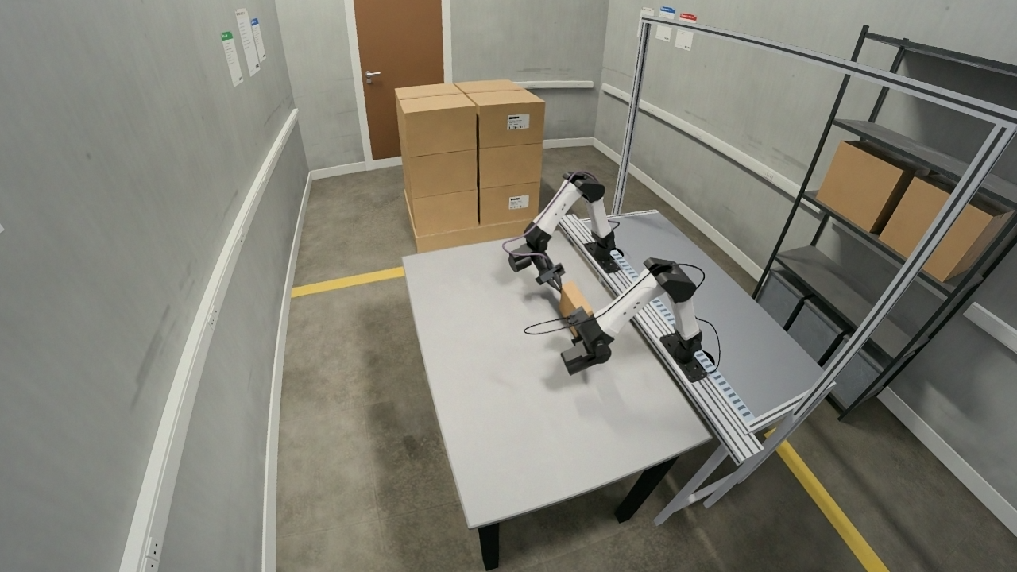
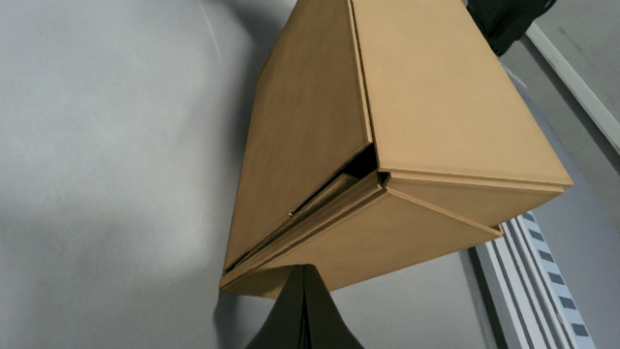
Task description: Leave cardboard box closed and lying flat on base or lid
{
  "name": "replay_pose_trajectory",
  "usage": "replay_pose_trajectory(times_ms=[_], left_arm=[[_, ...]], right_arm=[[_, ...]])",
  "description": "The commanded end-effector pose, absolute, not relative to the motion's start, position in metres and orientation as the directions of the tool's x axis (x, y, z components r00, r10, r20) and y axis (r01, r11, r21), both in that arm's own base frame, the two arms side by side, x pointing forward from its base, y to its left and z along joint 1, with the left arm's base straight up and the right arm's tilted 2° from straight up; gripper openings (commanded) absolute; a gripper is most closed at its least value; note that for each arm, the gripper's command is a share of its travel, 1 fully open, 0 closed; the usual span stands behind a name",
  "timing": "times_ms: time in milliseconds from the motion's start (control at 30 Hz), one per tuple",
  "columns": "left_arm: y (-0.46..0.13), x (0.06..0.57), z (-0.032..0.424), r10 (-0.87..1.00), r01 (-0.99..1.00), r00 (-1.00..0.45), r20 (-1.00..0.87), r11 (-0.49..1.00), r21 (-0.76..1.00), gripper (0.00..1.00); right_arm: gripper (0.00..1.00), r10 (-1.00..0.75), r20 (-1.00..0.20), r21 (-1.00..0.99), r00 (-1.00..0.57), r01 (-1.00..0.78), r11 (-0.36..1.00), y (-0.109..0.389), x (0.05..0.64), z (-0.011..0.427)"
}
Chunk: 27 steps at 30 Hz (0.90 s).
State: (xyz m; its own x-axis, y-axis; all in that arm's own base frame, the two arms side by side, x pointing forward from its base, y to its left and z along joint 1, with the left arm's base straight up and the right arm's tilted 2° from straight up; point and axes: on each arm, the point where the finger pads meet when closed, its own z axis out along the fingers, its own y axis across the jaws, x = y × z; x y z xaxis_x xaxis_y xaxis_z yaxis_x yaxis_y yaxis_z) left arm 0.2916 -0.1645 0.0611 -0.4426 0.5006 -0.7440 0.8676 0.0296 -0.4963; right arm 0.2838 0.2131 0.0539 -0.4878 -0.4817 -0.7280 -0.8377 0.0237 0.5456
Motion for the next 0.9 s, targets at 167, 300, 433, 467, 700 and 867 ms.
replay_pose_trajectory(times_ms=[167,300,433,467,700,867], left_arm=[[-0.174,0.292,0.079,0.489,0.878,-0.420,-0.764,0.008,-0.478,0.01],[-0.174,0.292,0.078,0.489,0.878,-0.420,-0.764,0.007,-0.478,0.01],[-0.174,0.291,0.078,0.489,0.878,-0.421,-0.764,0.007,-0.479,0.01],[-0.174,0.291,0.079,0.489,0.879,-0.419,-0.765,0.007,-0.477,0.01],[-0.174,0.290,0.078,0.489,0.883,-0.413,-0.769,0.007,-0.469,0.01],[-0.174,0.289,0.074,0.489,0.880,-0.417,-0.766,0.008,-0.474,0.01]], right_arm=[[0.01,-0.461,-0.778,0.486,-0.427,-0.874,-0.011,0.222,0.290,0.080],[0.01,-0.460,-0.781,0.481,-0.423,-0.877,-0.011,0.222,0.291,0.081],[0.01,-0.459,-0.784,0.476,-0.418,-0.880,-0.012,0.222,0.291,0.081],[0.01,-0.459,-0.784,0.475,-0.418,-0.880,-0.012,0.222,0.291,0.081],[0.01,-0.459,-0.783,0.478,-0.420,-0.878,-0.010,0.222,0.289,0.078],[0.01,-0.461,-0.776,0.487,-0.429,-0.873,-0.008,0.221,0.285,0.076]])
